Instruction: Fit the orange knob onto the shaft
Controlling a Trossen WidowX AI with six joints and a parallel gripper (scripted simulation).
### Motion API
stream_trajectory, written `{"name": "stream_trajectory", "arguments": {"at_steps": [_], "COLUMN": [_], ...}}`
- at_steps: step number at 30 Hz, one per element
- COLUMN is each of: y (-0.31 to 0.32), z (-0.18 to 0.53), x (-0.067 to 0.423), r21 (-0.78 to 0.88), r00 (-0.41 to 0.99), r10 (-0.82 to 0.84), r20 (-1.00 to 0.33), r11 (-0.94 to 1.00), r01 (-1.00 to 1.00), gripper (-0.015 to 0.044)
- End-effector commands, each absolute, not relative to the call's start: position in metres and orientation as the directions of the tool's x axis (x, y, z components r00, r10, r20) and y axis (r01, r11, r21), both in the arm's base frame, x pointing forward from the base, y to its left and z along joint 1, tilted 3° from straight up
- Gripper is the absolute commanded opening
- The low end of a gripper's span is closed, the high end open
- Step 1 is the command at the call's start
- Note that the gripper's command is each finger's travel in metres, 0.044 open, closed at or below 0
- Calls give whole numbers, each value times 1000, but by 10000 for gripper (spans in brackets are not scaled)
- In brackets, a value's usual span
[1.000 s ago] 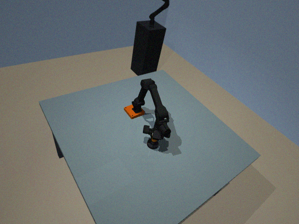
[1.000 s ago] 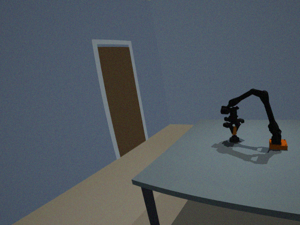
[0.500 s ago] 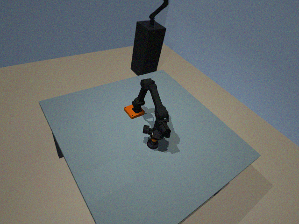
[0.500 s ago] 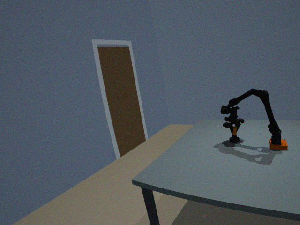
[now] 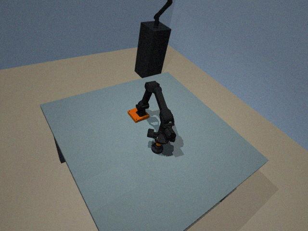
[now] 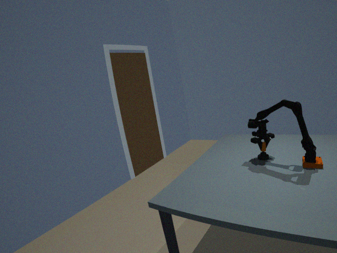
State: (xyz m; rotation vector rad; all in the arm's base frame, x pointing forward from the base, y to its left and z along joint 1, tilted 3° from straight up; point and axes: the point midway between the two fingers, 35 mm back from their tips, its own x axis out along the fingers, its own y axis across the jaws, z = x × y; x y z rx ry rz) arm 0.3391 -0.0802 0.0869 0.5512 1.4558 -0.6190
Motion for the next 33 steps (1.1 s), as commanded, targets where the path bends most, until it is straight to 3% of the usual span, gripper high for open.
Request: {"name": "stream_trajectory", "arguments": {"at_steps": [1,6,33], "y": [-81,-81,-81], "z": [90,89,85], "x": [340,341,340], "r21": [-24,-15,-15], "r00": [20,20,20], "r10": [-55,-55,-55], "r20": [-998,-998,-998], "r11": [693,573,573], "r01": [721,820,820], "gripper": [0,0,0]}}
